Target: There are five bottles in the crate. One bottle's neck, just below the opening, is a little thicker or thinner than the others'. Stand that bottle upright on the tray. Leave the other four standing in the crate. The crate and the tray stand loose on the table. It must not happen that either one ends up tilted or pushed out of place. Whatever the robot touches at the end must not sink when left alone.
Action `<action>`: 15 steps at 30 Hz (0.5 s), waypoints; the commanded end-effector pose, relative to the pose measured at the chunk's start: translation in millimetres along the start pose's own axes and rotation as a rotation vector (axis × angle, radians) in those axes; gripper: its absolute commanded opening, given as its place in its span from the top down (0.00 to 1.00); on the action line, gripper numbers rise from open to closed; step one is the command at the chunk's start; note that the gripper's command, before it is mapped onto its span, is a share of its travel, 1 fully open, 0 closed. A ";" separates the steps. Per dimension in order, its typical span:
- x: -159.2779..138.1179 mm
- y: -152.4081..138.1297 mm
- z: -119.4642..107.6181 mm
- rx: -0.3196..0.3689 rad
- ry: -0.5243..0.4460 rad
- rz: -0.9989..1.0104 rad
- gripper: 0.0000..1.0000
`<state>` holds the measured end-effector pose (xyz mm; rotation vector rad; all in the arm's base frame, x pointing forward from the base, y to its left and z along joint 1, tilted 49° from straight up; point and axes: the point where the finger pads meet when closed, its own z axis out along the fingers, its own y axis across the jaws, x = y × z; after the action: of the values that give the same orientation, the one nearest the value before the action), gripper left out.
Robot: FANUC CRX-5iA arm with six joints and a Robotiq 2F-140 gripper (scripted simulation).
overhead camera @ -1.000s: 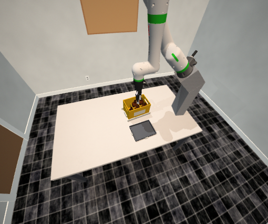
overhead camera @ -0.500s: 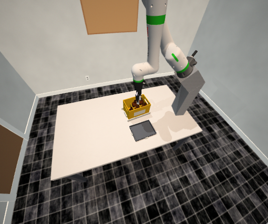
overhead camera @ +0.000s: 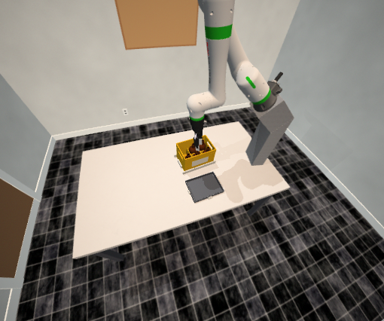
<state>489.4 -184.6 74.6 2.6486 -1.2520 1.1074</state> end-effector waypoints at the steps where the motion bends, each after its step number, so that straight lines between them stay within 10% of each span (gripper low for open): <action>1: 0.6 -0.3 5.2 0.092 0.103 0.001 0.56; 15: 2.1 -1.7 18.4 0.092 0.102 0.001 0.56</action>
<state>500.9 -189.3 64.3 2.6430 -1.2585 1.0746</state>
